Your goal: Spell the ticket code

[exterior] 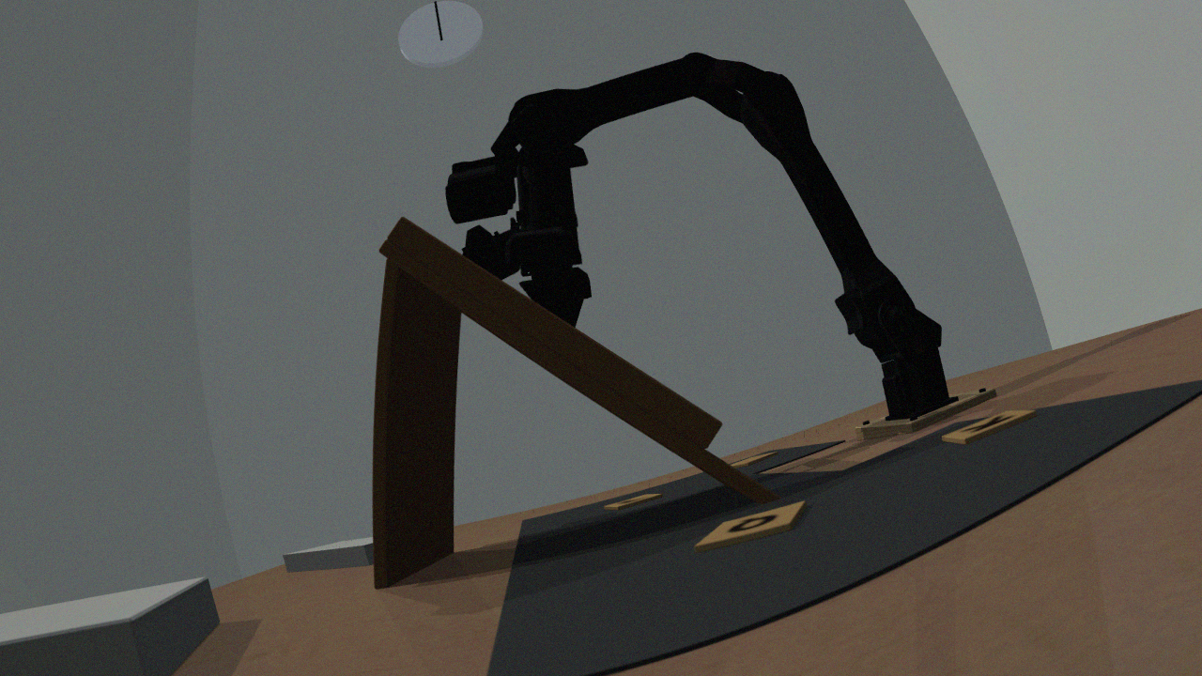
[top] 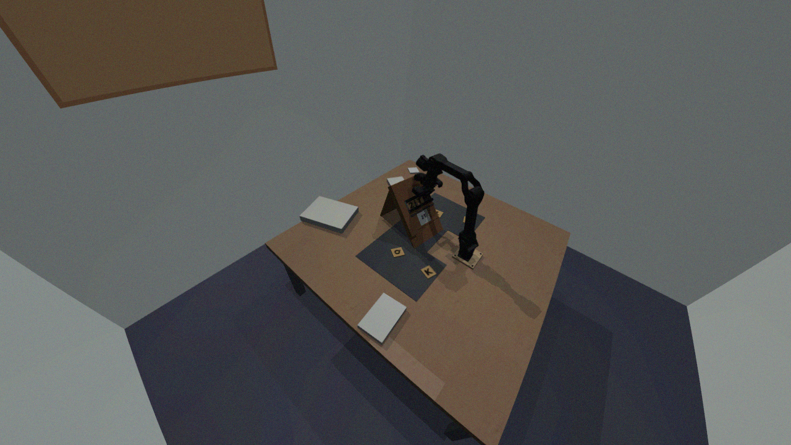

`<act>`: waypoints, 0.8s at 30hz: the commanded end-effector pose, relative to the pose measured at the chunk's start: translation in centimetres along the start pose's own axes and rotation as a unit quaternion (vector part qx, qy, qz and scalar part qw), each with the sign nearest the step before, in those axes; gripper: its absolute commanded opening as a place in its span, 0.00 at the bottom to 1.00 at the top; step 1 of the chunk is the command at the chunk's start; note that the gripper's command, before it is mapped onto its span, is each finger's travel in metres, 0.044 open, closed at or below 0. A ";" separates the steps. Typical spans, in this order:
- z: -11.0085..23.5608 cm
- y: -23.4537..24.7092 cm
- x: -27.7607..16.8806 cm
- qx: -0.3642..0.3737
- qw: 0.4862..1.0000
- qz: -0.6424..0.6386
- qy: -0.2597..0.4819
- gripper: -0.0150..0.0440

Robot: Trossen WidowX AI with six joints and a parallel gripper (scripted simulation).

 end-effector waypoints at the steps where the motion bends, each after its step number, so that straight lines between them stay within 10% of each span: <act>1: 0.0 0.1 0.0 0.001 1.000 -0.002 0.000 0.25; 24: 0.1 0.8 -0.2 0.001 1.000 -0.002 0.000 0.25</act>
Point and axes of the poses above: the point midway between the two fingers, 35 mm back from their tips, its own z axis back along the fingers, its own y axis across the jaws, x = y × z, the point moved 2 cm from there along z, back along the fingers, and after that the axes turned 10 degrees about -z, right-handed, at the moved point
